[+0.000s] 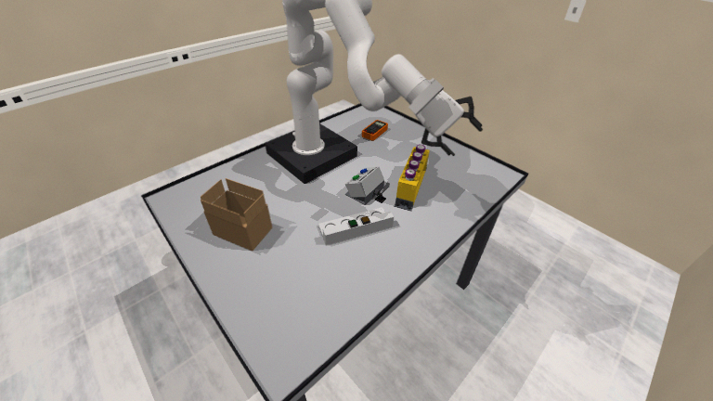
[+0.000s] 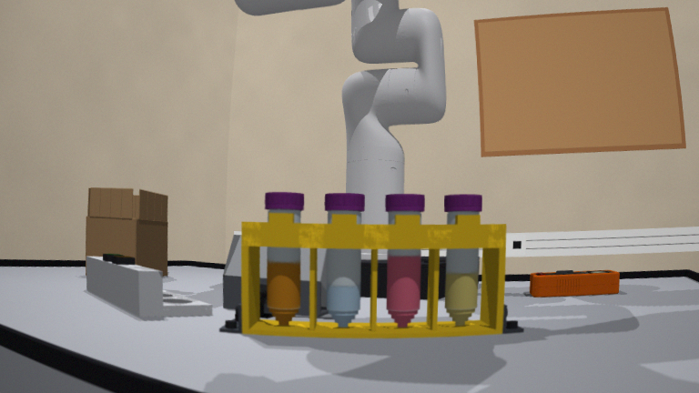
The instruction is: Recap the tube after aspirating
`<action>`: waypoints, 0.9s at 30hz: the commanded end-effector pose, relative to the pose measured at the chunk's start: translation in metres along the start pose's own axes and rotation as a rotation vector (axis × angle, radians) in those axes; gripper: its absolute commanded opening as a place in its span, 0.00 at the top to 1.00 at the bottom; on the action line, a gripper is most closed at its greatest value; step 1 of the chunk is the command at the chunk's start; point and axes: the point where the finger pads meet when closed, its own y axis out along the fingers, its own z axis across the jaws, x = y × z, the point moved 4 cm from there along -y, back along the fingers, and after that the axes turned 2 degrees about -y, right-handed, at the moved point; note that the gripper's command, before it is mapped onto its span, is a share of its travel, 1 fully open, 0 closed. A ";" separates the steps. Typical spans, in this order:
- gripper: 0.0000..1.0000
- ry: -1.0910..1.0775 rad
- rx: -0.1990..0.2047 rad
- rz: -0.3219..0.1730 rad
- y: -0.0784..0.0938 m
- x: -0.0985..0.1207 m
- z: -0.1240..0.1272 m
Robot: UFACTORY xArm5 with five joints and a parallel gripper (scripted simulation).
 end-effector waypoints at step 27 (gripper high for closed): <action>0.54 0.000 -0.003 0.003 0.000 -0.001 -0.002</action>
